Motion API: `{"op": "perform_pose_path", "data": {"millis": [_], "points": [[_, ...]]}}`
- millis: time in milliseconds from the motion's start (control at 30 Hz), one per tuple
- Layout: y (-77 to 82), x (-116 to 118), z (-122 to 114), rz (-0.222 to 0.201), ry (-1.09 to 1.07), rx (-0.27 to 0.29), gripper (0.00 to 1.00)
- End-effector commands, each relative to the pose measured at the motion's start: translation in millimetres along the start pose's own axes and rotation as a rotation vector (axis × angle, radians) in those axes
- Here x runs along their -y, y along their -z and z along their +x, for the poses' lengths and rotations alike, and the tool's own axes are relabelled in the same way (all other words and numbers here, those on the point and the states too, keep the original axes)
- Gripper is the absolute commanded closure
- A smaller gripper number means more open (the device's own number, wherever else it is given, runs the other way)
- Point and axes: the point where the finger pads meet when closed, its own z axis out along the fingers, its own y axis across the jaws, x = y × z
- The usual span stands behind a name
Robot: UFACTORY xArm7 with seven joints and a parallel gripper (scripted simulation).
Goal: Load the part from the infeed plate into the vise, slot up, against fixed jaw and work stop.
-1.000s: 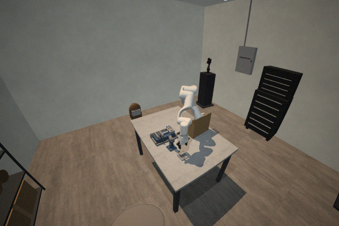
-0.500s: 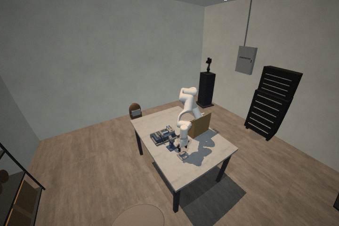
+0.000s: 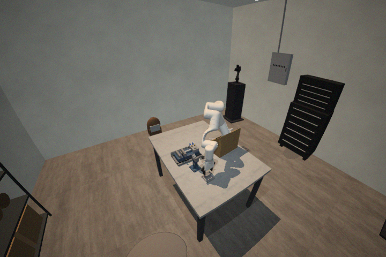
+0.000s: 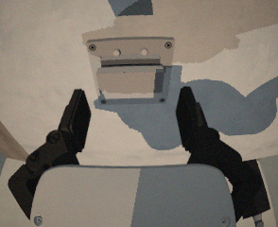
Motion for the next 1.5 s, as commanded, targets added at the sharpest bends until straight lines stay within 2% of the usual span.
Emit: {"op": "perform_pose_path", "data": {"millis": [0,533,1033,1467], "points": [[-2.7,1.7,-1.5,0.004,0.0,0.003,0.11],[-25.6,2.0,-1.7,0.004,0.0,0.003,0.11],[-36.0,2.1,-1.8,0.004,0.0,0.003,0.11],[-39.0,2.2,-1.8,0.004,0.0,0.003,0.11]]}}
